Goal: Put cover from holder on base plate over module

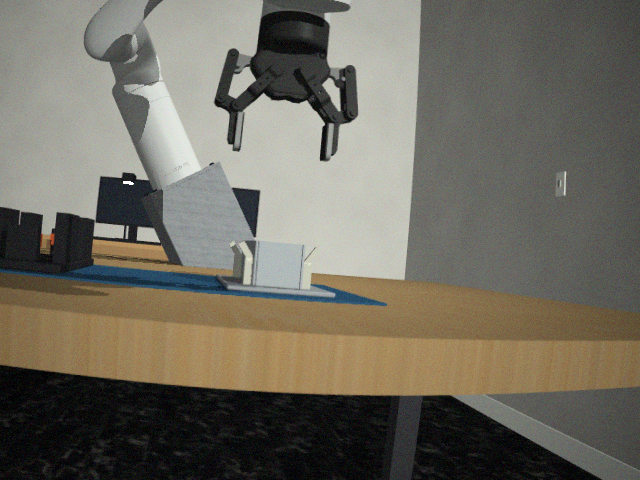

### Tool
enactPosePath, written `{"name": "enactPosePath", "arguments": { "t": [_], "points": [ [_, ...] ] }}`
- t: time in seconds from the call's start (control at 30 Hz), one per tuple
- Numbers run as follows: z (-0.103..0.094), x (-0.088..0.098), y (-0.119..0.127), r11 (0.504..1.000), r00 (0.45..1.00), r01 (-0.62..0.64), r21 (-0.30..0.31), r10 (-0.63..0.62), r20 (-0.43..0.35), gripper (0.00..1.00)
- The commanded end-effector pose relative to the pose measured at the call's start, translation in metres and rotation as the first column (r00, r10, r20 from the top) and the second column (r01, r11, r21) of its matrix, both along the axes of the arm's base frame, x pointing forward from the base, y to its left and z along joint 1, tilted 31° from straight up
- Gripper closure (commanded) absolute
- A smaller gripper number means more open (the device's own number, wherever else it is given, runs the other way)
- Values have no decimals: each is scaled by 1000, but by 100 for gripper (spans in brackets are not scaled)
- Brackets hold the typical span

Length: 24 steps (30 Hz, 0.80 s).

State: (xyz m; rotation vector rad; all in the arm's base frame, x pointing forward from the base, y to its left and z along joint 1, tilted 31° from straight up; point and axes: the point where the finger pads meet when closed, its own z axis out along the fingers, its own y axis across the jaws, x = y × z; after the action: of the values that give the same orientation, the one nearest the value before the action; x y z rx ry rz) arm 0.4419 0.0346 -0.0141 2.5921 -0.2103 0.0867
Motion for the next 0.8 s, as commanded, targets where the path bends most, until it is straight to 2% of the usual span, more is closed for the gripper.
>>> {"name": "enactPosePath", "arguments": {
  "t": [0.0, 0.77],
  "points": [
    [-1, 0, -1, 1000, 1000, 1, 0, -1, 0, 0],
    [-3, 0, -2, 1000, 1000, 0, 0, 0, 0, 0]
  ]
}}
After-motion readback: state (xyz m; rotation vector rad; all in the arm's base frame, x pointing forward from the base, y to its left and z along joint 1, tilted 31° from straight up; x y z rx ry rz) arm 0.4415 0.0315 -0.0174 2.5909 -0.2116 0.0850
